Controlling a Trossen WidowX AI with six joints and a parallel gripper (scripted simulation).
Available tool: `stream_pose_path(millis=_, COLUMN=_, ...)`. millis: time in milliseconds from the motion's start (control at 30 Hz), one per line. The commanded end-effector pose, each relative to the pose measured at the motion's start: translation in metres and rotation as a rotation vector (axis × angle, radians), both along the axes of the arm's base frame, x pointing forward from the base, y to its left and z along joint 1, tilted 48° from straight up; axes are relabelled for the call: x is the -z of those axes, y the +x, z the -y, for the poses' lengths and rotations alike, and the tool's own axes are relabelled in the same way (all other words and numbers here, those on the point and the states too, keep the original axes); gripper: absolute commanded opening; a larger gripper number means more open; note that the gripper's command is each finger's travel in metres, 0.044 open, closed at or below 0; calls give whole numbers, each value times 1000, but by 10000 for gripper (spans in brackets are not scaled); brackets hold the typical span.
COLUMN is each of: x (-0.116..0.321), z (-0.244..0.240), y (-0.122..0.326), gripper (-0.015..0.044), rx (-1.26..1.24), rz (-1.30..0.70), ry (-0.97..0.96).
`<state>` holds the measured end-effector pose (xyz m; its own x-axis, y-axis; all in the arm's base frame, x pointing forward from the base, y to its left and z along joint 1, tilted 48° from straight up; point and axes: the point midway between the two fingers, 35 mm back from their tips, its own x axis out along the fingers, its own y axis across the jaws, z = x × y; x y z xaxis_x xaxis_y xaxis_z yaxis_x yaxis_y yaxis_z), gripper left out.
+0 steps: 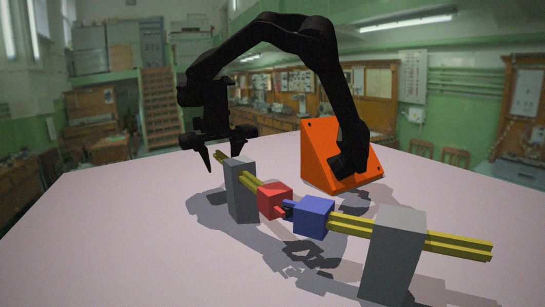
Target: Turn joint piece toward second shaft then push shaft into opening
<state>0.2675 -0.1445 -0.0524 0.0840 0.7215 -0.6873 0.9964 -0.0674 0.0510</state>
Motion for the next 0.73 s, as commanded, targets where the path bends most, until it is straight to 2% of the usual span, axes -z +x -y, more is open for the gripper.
stream_pose_path(millis=0, x=0, z=0, y=0, gripper=408, rx=-2, rz=-2, ry=0)
stream_pose_path(millis=67, x=0, z=0, y=0, gripper=440, rx=-2, rz=-2, ry=0)
stream_pose_path(millis=500, x=0, z=0, y=0, gripper=440, rx=-2, rz=-2, ry=0)
stream_pose_path(millis=700, x=-20, z=21, y=-3, gripper=440, rx=1, rz=-2, ry=4)
